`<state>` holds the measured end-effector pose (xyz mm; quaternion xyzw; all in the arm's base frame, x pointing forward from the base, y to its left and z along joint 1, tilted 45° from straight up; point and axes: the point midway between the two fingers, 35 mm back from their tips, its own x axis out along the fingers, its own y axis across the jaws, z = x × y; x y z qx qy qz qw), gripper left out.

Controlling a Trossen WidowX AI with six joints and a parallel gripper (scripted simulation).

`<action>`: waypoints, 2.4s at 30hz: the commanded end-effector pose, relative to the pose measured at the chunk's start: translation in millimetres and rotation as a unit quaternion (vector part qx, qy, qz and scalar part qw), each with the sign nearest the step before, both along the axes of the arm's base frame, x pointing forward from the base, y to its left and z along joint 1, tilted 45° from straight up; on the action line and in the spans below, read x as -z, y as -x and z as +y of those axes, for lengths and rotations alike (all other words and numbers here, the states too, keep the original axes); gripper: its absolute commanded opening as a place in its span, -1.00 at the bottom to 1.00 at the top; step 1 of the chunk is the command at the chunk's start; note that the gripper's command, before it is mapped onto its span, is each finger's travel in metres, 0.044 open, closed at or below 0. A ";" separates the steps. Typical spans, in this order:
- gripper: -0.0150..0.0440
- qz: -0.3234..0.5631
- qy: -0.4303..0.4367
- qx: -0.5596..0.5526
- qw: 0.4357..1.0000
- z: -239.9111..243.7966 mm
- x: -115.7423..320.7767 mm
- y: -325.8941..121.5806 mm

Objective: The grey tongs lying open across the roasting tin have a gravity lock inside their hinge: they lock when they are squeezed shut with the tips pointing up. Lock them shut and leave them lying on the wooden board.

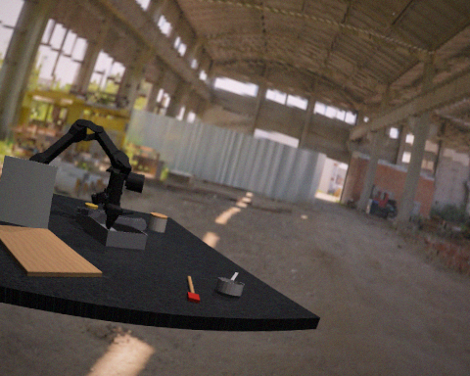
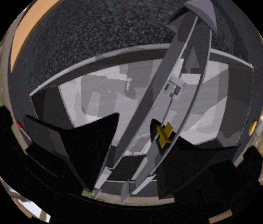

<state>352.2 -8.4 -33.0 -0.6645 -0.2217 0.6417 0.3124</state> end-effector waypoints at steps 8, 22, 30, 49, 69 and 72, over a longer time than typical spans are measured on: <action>-0.15 -0.003 -0.003 -0.002 1.000 2.3 -1.0 -1.2; -0.60 -0.003 -0.003 -0.002 1.000 2.3 -1.0 -1.2; -1.00 -0.001 0.000 -0.001 1.000 -25.1 -24.1 -3.8; -1.00 0.003 -0.003 0.000 1.000 -88.2 -90.6 8.6; -1.00 0.125 -0.005 0.126 0.984 -178.2 -8.7 44.2; -1.00 0.148 -0.007 0.151 0.977 -193.1 6.7 54.3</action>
